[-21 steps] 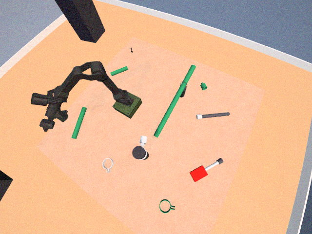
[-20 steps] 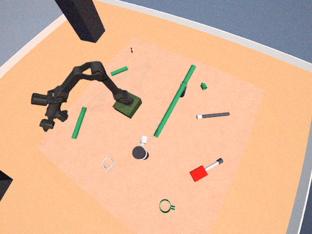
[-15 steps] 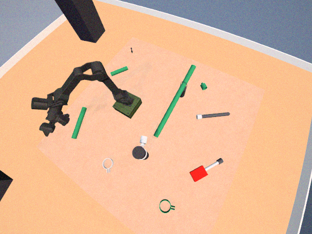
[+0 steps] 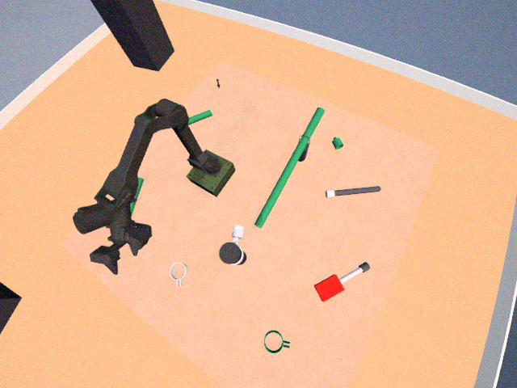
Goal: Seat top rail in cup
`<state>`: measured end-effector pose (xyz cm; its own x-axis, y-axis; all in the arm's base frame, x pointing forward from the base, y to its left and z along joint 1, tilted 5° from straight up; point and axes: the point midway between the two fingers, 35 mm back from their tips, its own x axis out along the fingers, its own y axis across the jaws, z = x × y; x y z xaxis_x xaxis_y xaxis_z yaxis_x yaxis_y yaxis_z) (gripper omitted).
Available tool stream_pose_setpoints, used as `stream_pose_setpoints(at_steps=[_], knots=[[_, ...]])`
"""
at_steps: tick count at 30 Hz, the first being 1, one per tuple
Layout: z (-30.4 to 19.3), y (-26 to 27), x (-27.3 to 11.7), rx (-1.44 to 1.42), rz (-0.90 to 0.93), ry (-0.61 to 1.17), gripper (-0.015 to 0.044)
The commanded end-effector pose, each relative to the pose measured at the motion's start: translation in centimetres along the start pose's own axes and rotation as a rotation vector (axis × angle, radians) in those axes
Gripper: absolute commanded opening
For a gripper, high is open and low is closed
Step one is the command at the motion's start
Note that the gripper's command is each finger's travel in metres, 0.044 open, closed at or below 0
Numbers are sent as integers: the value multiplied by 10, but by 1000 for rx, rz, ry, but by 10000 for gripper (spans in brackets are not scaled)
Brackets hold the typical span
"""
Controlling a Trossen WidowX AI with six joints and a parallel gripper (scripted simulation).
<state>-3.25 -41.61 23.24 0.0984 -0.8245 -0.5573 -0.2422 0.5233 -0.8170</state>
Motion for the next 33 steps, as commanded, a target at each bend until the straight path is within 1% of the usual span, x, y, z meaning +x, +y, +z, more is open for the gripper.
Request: stream_pose_setpoints(at_steps=[1, 6, 10, 17, 20, 25, 31, 33], knots=[[69, -12, -4, 128, 24, -112, 440], [157, -15, -22, 276, 93, -252, 440], [222, -9, -49, 371, 163, -355, 440], [304, 20, -102, 476, 318, -480, 440], [332, 39, -127, 525, 411, -496, 440], [370, 80, -181, 601, 584, -481, 440], [389, 133, -245, 661, 748, -410, 440], [389, 144, -259, 672, 776, -389, 440]])
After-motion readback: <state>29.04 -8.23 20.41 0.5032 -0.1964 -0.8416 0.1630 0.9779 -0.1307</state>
